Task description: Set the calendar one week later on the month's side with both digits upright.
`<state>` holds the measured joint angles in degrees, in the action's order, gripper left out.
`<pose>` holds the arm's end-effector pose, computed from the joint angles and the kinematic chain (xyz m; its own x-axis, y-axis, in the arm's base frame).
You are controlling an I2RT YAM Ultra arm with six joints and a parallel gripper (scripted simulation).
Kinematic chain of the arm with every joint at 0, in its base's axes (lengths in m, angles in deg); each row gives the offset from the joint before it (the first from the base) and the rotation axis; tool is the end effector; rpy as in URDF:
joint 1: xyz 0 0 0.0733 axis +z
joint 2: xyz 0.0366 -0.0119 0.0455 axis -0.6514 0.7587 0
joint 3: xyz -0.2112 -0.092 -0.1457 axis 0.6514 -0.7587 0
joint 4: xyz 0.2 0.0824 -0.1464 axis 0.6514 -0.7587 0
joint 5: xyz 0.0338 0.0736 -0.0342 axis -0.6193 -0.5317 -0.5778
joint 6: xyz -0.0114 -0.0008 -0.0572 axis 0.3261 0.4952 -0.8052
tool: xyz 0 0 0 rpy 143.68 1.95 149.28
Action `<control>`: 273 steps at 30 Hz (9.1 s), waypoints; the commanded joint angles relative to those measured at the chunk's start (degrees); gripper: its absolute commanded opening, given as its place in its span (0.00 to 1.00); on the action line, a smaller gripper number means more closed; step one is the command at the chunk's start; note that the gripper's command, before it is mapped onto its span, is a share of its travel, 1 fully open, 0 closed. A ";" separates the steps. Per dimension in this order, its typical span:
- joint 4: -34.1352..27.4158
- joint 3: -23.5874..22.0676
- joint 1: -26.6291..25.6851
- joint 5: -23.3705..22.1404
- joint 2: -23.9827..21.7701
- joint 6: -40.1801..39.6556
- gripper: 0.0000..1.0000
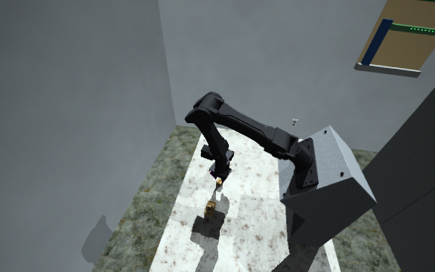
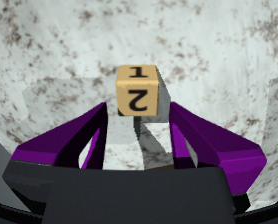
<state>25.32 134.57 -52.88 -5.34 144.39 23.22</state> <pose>0.3714 -0.0686 0.1158 0.0869 0.9635 0.2533 0.6118 -0.2522 0.7497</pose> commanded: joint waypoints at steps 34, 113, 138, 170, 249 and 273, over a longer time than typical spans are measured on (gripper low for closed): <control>-0.05 0.17 -0.40 0.41 -0.21 -0.16 0.45; 0.17 -0.05 -0.35 0.45 -0.20 -0.13 0.45; 0.17 -0.05 -0.35 0.45 -0.20 -0.13 0.45; -5.02 -6.33 -2.49 -1.21 -11.32 -1.54 0.45; -30.11 12.01 20.76 58.56 -0.30 21.19 0.45; -28.24 17.22 20.58 58.46 6.64 20.98 0.45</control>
<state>-3.07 151.38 -32.24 52.23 150.69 44.27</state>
